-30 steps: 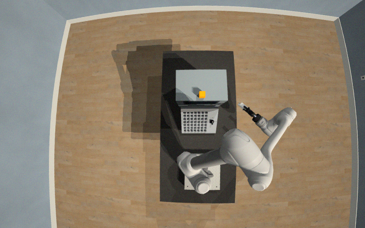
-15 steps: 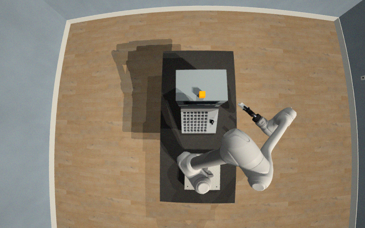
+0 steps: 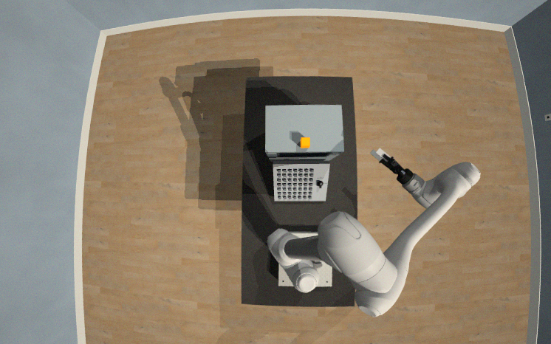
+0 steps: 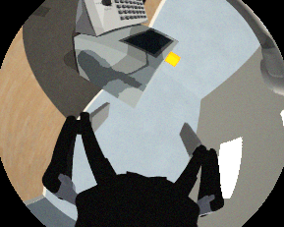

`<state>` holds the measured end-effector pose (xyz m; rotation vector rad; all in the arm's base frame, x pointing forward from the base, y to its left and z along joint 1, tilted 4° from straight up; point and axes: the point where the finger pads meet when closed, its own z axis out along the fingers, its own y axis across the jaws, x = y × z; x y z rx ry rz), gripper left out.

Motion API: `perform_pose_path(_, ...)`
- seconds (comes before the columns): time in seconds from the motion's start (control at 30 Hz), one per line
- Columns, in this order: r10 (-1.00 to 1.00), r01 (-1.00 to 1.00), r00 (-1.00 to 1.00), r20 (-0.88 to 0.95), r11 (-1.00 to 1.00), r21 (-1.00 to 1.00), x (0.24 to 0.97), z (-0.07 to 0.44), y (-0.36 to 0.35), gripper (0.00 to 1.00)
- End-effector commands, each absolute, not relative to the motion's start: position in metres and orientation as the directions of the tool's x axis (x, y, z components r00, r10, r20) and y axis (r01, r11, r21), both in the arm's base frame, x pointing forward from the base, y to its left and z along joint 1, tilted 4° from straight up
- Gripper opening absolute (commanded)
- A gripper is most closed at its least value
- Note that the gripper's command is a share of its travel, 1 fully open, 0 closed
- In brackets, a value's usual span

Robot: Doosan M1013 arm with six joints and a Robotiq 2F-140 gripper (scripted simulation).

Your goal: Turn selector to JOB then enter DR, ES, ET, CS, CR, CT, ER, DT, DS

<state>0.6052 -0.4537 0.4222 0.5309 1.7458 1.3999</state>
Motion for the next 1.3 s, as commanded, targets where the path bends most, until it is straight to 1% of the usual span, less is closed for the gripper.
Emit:
perform_pose_path(0.0,0.746,-0.162,-0.578,-0.332,0.294,0.942,0.6,0.492,-0.451,1.0)
perform_pose_path(0.03,0.746,-0.162,-0.578,-0.332,0.294,0.942,0.599,0.501,-0.451,1.0)
perform_pose_path(0.23,0.733,-0.168,-0.583,-0.35,0.312,0.935,0.598,0.501,-0.447,1.0)
perform_pose_path(0.37,0.651,-0.204,-0.613,-0.448,0.418,0.885,0.59,0.5,-0.424,1.0)
perform_pose_path(0.47,0.497,-0.268,-0.646,-0.579,0.563,0.782,0.577,0.499,-0.387,1.0)
perform_pose_path(0.6,0.231,-0.375,-0.664,-0.711,0.72,0.584,0.55,0.496,-0.312,1.0)
perform_pose_path(0.67,0.231,-0.375,-0.664,-0.711,0.72,0.584,0.55,0.496,-0.312,1.0)
perform_pose_path(0.7,0.045,-0.447,-0.655,-0.754,0.782,0.434,0.542,0.495,-0.288,1.0)
perform_pose_path(0.77,-0.05,-0.482,-0.645,-0.763,0.801,0.355,0.526,0.493,-0.245,1.0)
perform_pose_path(0.93,-0.365,-0.597,-0.583,-0.726,0.798,0.079,0.5,0.49,-0.169,1.0)
perform_pose_path(1.1,-0.633,-0.692,-0.493,-0.598,0.701,-0.171,0.472,0.487,-0.092,1.0)
perform_pose_path(1.17,-0.722,-0.723,-0.449,-0.526,0.64,-0.26,0.463,0.486,-0.066,1.0)
perform_pose_path(1.23,-0.722,-0.723,-0.449,-0.526,0.64,-0.26,0.463,0.486,-0.066,1.0)
perform_pose_path(1.27,-0.822,-0.755,-0.391,-0.415,0.544,-0.367,0.46,0.486,-0.06,1.0)
